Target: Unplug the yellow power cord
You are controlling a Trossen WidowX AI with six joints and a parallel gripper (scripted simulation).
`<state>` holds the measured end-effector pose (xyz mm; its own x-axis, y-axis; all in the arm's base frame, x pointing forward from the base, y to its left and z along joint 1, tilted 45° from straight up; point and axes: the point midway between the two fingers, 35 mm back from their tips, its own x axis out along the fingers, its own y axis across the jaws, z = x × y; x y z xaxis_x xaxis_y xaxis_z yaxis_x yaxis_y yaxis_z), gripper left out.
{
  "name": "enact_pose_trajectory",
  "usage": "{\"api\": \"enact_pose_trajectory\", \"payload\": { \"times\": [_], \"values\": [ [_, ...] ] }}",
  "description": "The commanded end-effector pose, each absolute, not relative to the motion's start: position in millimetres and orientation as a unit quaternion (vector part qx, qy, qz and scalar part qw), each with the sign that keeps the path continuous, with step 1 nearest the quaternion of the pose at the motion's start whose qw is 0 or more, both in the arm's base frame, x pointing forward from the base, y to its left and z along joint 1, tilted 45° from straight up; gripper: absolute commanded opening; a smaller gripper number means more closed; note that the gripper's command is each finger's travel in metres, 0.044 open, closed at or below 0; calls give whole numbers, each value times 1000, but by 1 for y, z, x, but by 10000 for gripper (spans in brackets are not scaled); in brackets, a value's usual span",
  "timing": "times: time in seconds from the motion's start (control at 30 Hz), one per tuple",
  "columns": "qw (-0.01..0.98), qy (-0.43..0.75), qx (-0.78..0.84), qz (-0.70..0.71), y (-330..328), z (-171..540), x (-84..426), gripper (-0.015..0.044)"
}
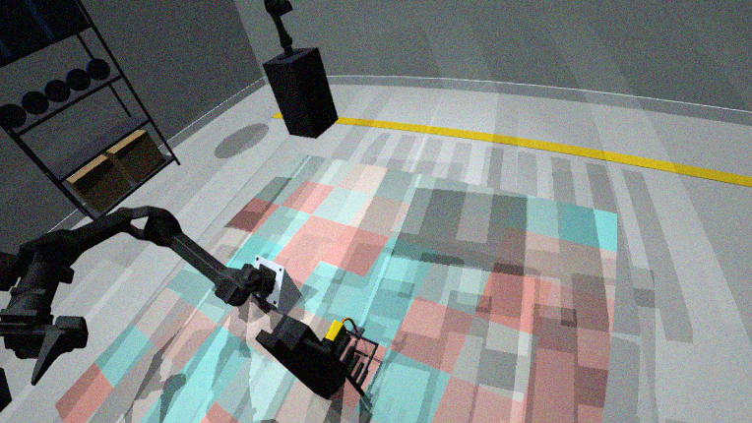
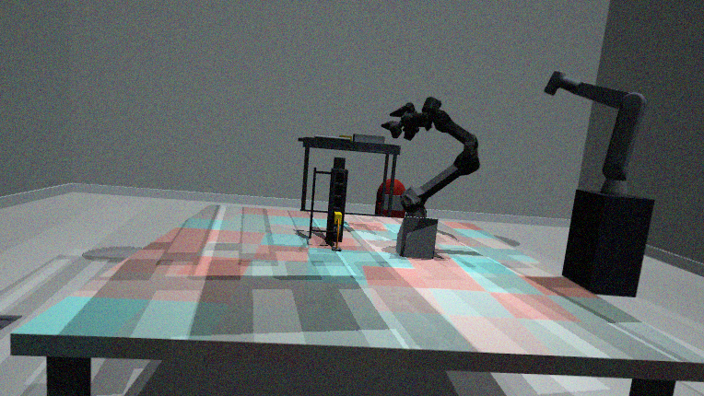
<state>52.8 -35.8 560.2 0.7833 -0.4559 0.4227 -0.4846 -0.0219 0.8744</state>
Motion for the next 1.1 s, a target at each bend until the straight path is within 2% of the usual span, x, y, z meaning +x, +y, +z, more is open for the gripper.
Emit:
{"api": "enact_pose_trajectory", "payload": {
  "times": [0.0, 0.27, 0.67, 1.07],
  "values": [
    [618, -328, 714, 11, -36, 560, 53, 374],
    [680, -272, 679, -48, -53, 545, 98, 164],
    [817, -111, 549, -138, -63, 494, 197, 160],
    [937, 115, 294, -150, -27, 407, 297, 160]
  ]
}}
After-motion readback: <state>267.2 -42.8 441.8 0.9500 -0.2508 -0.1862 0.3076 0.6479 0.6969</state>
